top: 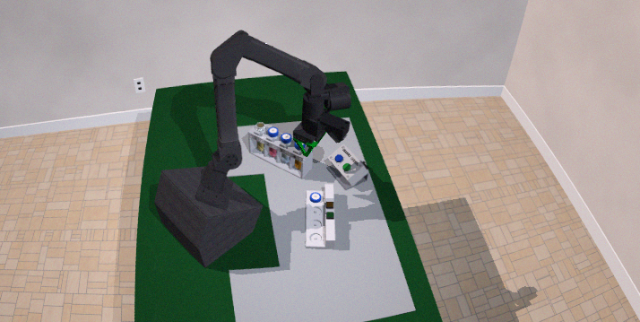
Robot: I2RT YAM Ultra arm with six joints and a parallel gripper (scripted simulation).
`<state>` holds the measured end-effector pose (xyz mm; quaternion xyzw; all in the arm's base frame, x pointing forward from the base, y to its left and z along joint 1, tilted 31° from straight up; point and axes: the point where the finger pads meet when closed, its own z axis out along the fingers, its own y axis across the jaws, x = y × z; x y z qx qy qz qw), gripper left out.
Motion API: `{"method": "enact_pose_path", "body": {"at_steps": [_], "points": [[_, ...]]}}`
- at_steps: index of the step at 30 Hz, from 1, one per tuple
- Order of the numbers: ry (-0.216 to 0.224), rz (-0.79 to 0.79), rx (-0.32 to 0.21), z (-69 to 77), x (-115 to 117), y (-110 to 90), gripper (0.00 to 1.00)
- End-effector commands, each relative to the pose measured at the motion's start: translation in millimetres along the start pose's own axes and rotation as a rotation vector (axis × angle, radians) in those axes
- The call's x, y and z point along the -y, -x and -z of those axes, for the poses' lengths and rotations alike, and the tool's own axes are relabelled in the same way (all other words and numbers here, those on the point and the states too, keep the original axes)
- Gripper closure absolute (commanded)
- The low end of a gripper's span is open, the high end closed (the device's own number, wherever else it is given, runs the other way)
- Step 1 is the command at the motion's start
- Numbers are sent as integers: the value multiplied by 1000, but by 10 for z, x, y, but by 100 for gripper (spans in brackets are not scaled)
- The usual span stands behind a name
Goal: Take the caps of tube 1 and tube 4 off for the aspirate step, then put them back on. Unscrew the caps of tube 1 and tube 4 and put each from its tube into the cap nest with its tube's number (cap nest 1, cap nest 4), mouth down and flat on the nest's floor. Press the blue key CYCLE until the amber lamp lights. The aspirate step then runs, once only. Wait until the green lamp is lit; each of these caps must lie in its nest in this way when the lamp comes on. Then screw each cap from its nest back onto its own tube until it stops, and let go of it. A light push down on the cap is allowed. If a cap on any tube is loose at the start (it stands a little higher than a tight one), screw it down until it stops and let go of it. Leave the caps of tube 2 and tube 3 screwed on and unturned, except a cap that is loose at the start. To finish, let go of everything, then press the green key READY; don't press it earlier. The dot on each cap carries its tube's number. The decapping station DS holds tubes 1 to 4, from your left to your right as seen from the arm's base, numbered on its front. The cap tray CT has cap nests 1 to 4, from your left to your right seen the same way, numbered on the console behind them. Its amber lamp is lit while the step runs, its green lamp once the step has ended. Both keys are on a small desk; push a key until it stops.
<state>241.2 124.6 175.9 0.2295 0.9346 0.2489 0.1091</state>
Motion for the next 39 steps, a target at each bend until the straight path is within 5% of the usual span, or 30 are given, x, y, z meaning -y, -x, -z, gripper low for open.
{"method": "enact_pose_path", "body": {"at_steps": [1,6,13,25,39], "points": [[1,-233,28,34,-49,-24,51],[5,-475,26,29,-206,-220,51],[7,-544,25,22,-466,-547,51],[7,-544,25,21,-477,-560,51],[7,-544,25,-334,-474,-552,51]]}}
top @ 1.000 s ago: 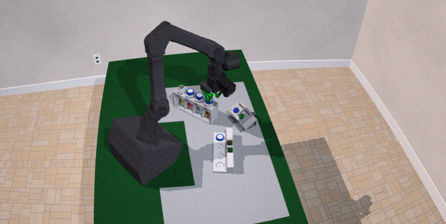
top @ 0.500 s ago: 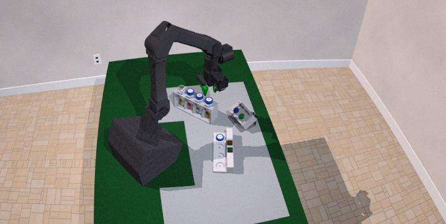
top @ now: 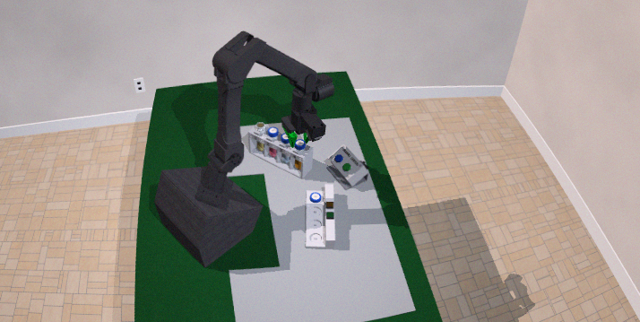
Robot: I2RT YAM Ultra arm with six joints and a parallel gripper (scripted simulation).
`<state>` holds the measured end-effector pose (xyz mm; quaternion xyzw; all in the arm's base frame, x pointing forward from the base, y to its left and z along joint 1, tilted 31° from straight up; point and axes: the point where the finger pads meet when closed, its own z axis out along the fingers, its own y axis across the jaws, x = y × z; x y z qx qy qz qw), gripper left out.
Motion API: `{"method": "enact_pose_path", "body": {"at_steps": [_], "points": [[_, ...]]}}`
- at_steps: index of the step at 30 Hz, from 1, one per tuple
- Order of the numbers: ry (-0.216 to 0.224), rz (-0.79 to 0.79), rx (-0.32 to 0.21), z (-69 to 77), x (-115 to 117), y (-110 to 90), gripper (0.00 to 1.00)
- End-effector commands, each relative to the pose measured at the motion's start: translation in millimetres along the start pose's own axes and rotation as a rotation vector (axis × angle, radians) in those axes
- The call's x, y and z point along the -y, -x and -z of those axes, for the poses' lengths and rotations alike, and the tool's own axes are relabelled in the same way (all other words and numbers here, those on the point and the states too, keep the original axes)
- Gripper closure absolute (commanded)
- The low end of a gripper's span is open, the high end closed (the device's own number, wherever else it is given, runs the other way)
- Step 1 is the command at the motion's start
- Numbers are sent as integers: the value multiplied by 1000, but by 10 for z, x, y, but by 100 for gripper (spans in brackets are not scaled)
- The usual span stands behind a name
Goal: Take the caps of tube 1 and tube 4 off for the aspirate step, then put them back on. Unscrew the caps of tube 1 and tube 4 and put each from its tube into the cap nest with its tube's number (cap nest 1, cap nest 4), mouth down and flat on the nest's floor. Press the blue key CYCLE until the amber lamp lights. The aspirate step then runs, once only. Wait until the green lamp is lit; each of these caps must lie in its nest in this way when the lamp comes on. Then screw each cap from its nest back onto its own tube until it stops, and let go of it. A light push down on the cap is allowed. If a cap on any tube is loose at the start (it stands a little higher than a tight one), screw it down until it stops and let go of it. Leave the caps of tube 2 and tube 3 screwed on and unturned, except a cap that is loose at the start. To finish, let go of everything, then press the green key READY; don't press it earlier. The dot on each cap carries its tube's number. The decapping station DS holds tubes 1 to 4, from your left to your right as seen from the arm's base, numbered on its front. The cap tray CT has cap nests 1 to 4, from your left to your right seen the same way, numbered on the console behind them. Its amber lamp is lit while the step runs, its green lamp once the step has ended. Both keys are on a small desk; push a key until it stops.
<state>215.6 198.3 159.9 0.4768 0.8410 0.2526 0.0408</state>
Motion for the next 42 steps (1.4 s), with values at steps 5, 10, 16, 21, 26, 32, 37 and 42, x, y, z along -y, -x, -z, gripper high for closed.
{"method": "enact_pose_path", "body": {"at_steps": [5,10,16,21,26,32,37,42], "points": [[40,2,-1,30,-93,-8,51],[40,2,-1,10,-93,-8,51],[40,2,-1,-20,-89,-10,51],[40,2,-1,-34,-88,-11,51],[40,2,-1,-60,-85,-12,51],[40,2,-1,-70,-85,-12,100],[40,2,-1,-70,-85,-12,100],[40,2,-1,-70,-85,-12,100]]}}
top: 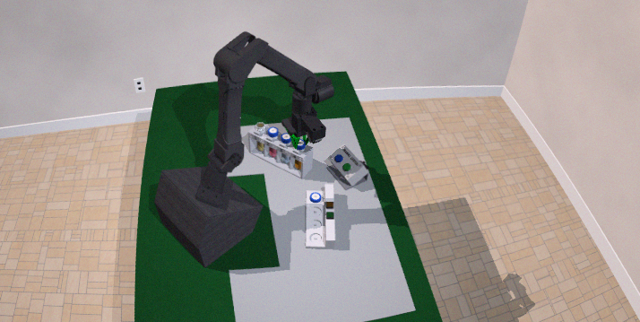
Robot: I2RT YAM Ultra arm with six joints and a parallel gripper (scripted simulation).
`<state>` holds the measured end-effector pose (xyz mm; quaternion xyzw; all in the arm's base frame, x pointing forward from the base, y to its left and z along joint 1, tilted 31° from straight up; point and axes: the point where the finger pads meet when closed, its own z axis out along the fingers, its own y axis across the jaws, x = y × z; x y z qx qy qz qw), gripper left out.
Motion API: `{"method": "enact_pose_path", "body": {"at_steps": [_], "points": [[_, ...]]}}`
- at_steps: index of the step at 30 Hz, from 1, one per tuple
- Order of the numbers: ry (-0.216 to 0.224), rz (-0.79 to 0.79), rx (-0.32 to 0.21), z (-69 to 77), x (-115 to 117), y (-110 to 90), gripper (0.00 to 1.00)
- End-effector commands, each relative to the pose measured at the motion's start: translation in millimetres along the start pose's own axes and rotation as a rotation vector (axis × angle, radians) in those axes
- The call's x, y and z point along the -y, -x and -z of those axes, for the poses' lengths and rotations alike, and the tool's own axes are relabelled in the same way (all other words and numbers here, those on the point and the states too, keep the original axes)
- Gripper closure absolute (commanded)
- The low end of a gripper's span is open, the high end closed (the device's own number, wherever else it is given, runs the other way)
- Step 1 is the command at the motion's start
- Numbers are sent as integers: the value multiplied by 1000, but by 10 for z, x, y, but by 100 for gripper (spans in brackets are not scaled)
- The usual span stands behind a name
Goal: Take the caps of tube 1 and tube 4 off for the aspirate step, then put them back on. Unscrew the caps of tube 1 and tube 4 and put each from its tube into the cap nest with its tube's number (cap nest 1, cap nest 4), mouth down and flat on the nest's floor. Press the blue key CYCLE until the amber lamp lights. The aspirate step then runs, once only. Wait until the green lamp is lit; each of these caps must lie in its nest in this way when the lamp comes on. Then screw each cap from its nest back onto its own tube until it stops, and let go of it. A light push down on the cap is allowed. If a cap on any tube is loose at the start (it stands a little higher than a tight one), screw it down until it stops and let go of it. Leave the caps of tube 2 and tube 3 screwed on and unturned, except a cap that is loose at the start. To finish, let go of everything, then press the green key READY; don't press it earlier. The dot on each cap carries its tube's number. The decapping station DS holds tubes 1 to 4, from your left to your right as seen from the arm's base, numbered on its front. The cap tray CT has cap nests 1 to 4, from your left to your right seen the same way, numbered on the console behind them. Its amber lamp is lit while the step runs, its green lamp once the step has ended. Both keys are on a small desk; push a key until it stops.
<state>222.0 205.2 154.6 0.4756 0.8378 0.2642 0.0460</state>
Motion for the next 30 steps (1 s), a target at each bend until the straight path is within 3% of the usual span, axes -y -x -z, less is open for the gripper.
{"method": "enact_pose_path", "body": {"at_steps": [1,10,12,27,30], "points": [[14,1,2,21,-32,0,100],[13,401,5,23,-32,0,100],[13,401,5,23,-32,0,100],[11,1151,10,27,-32,-1,100],[11,1201,10,28,-32,0,100]]}}
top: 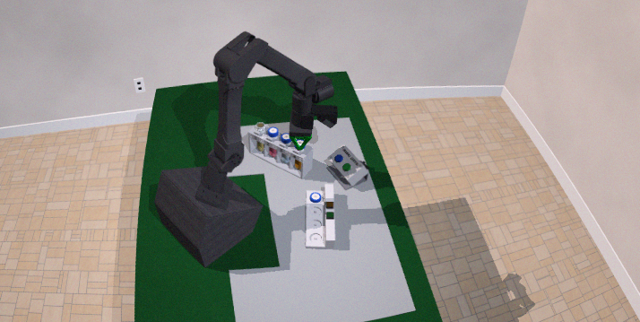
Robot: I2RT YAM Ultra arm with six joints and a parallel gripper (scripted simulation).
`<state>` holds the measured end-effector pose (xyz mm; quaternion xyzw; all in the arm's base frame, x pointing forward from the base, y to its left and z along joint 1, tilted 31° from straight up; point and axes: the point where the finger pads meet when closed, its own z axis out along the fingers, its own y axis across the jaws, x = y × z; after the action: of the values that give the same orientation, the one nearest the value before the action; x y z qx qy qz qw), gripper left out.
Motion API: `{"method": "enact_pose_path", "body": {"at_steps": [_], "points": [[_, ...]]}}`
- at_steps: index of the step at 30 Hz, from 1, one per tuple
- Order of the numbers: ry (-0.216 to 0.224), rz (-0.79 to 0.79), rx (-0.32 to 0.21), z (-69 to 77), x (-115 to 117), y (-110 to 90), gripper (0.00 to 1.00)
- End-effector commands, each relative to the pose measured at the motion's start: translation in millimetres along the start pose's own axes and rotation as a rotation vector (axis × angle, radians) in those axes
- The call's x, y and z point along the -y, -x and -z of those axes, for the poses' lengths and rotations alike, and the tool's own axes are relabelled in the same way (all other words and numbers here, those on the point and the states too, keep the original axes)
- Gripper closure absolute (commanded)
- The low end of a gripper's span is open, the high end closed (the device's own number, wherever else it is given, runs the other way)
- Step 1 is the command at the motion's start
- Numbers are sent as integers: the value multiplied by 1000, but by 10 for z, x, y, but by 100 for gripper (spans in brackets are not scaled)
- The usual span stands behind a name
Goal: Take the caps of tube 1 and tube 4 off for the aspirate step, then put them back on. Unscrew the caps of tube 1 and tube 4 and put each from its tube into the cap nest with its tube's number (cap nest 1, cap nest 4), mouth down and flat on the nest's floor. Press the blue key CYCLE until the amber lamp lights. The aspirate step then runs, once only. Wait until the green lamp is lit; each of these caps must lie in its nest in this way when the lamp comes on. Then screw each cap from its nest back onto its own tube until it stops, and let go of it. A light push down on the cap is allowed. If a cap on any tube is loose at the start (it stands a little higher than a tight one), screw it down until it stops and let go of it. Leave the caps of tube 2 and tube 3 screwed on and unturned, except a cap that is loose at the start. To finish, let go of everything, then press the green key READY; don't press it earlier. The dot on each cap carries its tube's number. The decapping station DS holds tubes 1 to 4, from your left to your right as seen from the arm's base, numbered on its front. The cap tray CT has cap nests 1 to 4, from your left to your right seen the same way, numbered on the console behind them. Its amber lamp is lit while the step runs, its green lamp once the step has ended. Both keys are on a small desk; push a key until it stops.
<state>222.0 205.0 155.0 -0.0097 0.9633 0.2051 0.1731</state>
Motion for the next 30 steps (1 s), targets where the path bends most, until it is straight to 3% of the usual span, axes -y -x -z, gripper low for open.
{"method": "enact_pose_path", "body": {"at_steps": [1,14,16,30], "points": [[4,198,12,24,-16,26,100],[0,848,13,27,-17,26,100],[0,848,13,27,-17,26,100],[-5,1548,14,31,-17,26,100]]}}
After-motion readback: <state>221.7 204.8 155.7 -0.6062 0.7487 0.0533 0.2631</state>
